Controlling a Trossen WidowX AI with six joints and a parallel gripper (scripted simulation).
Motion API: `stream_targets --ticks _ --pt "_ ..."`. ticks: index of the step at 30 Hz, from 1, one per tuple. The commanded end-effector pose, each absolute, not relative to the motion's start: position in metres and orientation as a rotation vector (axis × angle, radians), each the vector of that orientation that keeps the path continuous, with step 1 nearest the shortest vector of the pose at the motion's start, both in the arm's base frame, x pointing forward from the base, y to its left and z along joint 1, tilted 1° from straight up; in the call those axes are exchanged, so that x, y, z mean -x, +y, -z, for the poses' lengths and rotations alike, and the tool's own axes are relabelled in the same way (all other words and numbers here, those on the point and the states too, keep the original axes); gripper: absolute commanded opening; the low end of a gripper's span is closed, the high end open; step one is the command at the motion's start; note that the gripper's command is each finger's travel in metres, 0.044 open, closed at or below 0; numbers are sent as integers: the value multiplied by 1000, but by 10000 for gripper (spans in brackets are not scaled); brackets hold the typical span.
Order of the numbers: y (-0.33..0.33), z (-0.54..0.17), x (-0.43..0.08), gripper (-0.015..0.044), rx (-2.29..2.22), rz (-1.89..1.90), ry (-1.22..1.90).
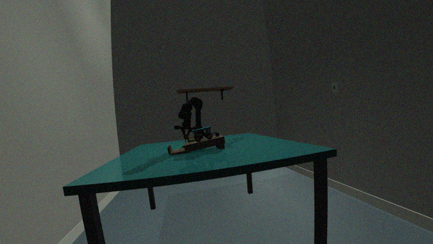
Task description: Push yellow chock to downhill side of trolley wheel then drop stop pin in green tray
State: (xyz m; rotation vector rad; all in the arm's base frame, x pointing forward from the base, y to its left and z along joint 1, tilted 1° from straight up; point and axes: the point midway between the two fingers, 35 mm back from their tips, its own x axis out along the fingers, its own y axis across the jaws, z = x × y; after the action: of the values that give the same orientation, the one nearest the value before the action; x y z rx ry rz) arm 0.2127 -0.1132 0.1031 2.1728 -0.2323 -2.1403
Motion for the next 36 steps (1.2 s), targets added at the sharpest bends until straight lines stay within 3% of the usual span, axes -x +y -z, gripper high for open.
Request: stream_targets --ticks 1,9,17,36 --pt "-119 -90 -210 0 -2159 2145 -235" --pt "-126 -77 -208 0 -2158 2144 -236" --pt "-122 -77 -209 190 -2159 2145 -235" --pt "-109 -74 -213 190 -2160 2145 -234"
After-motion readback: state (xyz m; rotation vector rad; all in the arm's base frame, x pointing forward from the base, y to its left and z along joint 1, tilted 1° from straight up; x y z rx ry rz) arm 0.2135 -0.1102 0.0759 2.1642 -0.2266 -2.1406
